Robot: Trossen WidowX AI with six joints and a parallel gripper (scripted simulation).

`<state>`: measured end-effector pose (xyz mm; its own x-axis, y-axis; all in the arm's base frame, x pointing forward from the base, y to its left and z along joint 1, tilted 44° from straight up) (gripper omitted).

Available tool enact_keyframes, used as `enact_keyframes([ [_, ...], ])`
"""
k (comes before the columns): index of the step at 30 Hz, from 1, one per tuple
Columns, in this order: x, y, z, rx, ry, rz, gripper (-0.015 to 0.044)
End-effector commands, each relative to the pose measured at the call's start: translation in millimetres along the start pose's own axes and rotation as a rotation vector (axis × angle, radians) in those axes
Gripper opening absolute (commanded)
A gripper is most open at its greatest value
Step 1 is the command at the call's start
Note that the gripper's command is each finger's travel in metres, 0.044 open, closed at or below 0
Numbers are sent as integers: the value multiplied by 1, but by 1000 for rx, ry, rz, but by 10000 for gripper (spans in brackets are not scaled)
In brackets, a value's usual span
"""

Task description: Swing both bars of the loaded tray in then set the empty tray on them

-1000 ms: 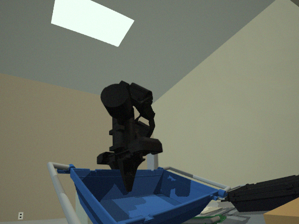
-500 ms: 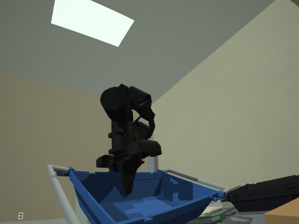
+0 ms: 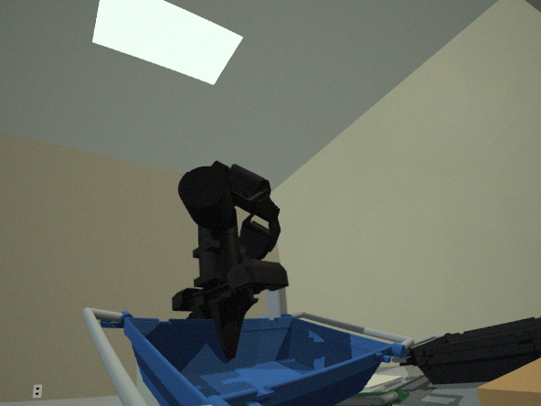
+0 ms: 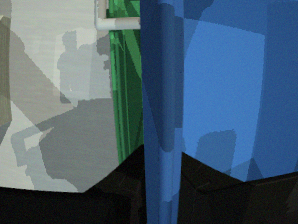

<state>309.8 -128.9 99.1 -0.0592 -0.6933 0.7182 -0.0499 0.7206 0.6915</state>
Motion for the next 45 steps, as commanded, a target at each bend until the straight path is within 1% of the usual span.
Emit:
enact_keyframes([
  [1,-6,0,3,0,14,4,0],
  [45,-31,-1,15,-1,14,3,0],
])
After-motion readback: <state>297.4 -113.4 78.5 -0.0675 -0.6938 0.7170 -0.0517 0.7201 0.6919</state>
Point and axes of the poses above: the point midway between the two fingers, 35 mm back from their tips, its own x axis back along the fingers, its own z axis across the jaws, y = z × x, the point moved 8 cm from there along x, back along the fingers, and after that the axes turned 4 degrees about -x, right-handed, at the moved point
